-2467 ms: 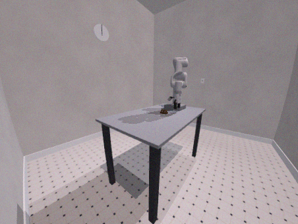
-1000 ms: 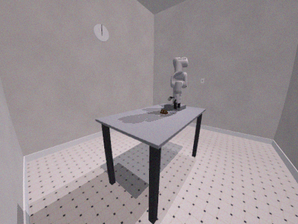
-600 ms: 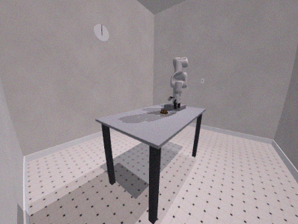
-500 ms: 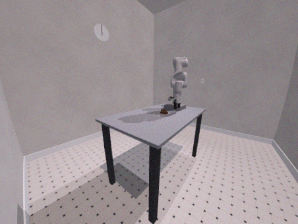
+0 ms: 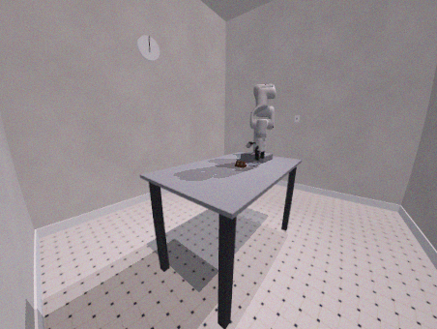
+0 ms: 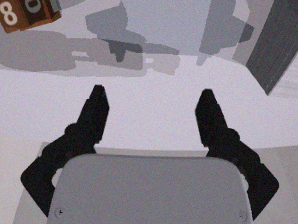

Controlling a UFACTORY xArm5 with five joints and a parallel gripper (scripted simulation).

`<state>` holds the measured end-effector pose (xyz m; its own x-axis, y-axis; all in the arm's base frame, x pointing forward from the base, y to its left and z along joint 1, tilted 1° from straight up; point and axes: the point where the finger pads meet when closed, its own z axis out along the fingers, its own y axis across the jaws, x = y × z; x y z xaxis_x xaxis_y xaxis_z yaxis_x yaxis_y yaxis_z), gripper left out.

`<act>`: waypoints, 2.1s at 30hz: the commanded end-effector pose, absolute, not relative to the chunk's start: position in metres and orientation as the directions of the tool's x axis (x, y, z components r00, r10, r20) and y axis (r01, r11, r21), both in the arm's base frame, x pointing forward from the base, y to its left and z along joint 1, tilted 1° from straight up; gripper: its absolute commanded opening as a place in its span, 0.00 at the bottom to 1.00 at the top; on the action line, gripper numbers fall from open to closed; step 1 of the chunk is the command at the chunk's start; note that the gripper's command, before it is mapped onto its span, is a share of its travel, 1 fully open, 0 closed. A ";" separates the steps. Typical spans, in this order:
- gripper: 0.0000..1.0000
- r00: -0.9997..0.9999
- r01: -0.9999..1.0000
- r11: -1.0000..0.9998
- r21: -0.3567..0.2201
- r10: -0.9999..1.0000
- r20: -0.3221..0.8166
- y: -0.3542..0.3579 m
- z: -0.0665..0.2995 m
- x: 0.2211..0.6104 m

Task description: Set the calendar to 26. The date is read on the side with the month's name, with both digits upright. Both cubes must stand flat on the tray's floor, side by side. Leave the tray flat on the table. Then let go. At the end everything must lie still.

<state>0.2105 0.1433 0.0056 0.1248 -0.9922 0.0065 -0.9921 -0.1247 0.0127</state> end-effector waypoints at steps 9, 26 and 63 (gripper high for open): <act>1.00 0.125 -0.992 -0.125 0.010 -0.992 0.005 0.144 0.010 0.212; 1.00 0.125 -0.992 -0.125 0.011 -0.992 0.005 0.129 0.011 0.215; 1.00 0.125 -0.992 -0.125 0.011 -0.992 0.004 0.114 0.005 0.218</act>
